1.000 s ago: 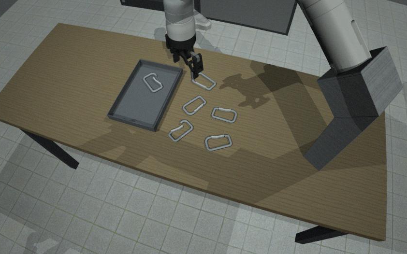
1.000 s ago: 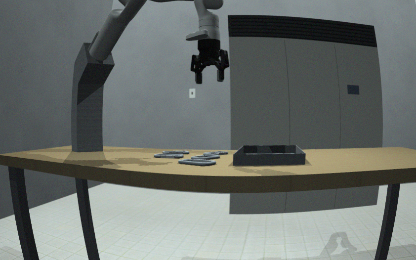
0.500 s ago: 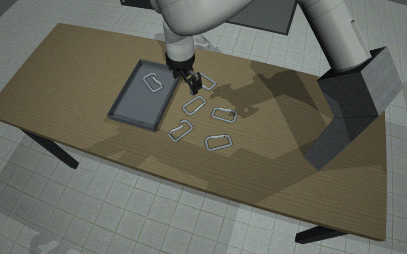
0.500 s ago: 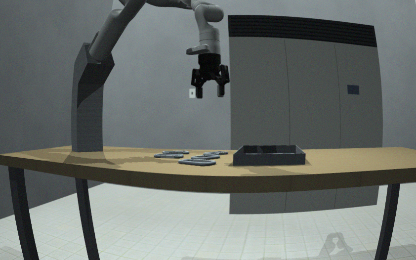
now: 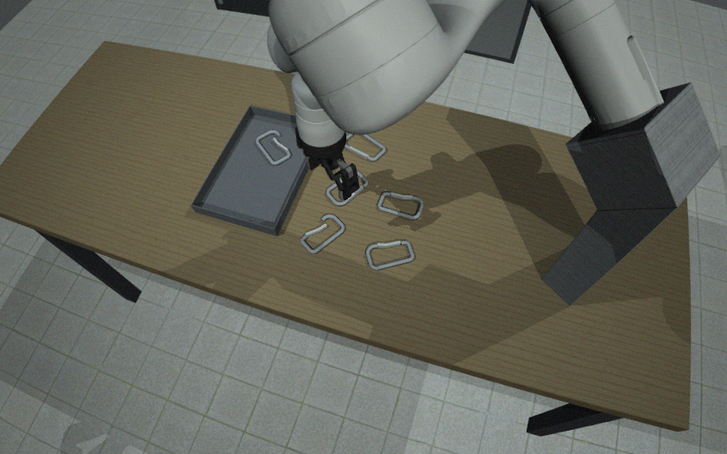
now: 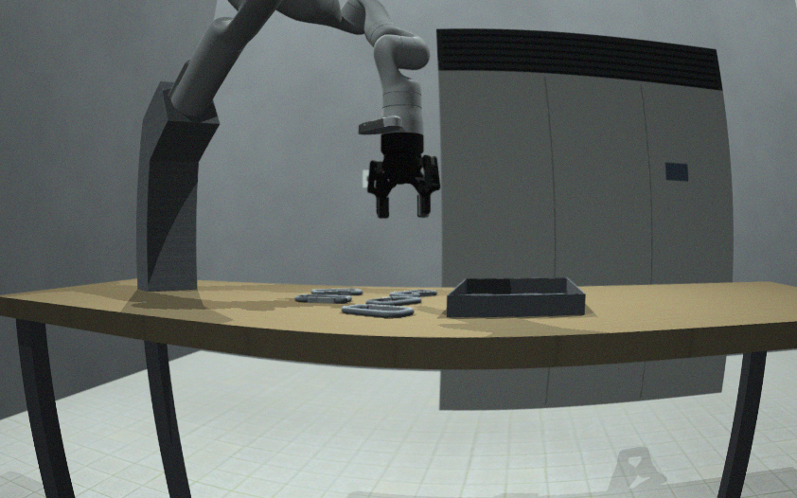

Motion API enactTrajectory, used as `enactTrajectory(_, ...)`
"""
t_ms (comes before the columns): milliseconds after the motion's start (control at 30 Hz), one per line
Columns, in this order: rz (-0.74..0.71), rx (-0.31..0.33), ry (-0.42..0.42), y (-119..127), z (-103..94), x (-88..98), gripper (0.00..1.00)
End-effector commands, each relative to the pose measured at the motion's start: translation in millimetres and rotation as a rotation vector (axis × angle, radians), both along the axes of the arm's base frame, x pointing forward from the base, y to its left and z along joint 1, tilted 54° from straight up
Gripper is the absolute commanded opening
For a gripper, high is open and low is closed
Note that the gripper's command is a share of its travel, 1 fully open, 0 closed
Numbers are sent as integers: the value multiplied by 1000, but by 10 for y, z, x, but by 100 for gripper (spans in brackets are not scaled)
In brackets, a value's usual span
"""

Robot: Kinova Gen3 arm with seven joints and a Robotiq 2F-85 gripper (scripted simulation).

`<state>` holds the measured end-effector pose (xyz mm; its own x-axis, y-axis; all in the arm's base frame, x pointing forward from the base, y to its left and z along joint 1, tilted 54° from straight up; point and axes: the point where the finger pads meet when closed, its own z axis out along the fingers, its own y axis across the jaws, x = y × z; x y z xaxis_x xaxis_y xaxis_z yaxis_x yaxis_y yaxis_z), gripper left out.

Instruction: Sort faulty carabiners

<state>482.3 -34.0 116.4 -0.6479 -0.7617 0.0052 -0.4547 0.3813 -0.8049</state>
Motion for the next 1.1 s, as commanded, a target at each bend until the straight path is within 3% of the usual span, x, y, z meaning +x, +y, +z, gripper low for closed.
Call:
enactTrajectory(0,-2,-6,2,-33,-210,176,100)
enactTrajectory(533,-2,-6,2,-33,-210,176,100)
enactTrajectory(567,-1,-5,2,-190,-388,355,100)
enactTrajectory(1067,-1,-5,2,-190,-388,355,100)
